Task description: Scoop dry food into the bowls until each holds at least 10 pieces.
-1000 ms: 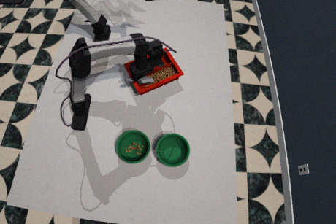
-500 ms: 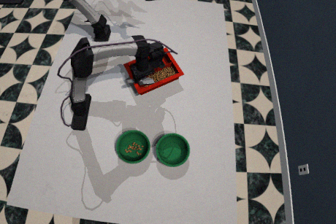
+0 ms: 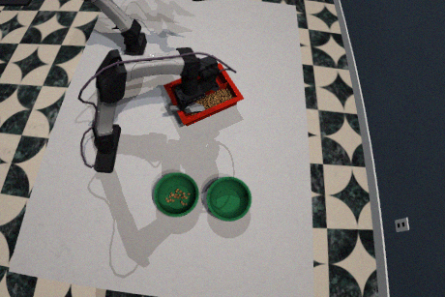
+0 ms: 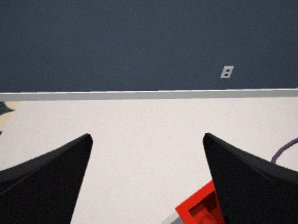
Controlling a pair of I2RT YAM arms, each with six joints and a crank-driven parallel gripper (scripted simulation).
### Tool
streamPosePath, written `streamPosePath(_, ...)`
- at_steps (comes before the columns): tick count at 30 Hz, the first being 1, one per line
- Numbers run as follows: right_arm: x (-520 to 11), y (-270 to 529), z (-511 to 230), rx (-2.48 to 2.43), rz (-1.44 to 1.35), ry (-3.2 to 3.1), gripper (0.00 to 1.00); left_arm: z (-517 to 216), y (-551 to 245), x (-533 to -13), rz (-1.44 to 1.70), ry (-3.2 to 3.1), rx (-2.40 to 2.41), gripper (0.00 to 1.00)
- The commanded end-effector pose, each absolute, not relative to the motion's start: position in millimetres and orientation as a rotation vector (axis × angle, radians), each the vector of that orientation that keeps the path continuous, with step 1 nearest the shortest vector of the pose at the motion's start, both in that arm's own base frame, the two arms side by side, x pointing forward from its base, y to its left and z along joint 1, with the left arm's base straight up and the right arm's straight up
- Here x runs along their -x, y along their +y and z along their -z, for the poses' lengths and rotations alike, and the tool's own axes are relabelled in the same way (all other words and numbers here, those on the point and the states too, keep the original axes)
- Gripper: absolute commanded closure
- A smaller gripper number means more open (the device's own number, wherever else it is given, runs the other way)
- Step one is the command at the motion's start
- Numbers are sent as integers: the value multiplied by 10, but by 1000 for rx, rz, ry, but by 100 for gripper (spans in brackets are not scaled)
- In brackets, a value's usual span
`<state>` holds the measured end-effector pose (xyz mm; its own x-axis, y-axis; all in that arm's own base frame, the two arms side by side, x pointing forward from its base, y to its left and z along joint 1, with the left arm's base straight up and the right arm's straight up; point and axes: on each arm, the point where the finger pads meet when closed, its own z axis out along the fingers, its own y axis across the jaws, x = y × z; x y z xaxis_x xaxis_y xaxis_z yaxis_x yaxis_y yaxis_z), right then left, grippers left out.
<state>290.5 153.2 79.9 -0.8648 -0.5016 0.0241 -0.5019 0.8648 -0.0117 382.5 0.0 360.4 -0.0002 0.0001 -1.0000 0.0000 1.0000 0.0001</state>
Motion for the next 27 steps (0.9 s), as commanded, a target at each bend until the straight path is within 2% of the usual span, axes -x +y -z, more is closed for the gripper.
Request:
streamPosePath(1, -2932, 1521, -874, -786, -39, -3003, 100, -3731, 0, -3804, 1, 1539, 1, 0)
streamPosePath(17, -3017, 1592, -1250, -823, -7, -3081, 100, -3731, 0, -3804, 1, 1539, 1, 0)
streamPosePath(27, -2930, 1501, -1123, -817, -8, -3072, 100, -3731, 0, -3804, 1, 1539, 1, 0)
